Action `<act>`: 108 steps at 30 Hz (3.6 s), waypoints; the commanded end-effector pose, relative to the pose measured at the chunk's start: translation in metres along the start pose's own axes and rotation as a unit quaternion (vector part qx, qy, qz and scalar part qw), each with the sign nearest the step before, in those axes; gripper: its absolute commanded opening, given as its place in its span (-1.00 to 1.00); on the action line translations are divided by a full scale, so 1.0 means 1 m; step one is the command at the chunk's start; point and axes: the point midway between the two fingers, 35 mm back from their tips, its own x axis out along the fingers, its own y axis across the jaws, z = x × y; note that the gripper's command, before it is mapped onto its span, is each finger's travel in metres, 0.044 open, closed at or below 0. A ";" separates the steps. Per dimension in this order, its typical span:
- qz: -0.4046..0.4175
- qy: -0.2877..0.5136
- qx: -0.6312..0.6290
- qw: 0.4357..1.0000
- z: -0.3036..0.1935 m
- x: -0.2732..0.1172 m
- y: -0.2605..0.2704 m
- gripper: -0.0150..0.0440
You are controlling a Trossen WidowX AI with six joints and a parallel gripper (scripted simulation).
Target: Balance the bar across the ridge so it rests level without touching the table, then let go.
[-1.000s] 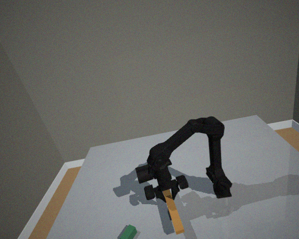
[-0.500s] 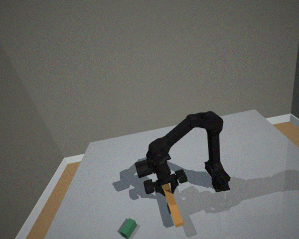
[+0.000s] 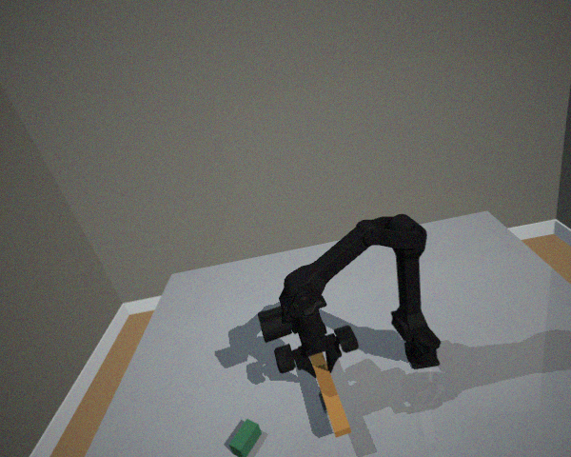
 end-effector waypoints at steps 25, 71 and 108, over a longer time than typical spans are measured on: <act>0.000 0.000 0.000 1.000 0.000 0.000 0.000 -0.49; 0.000 0.000 0.000 1.000 0.000 0.000 0.000 0.08; 0.000 0.000 0.000 1.000 0.000 0.000 0.000 0.67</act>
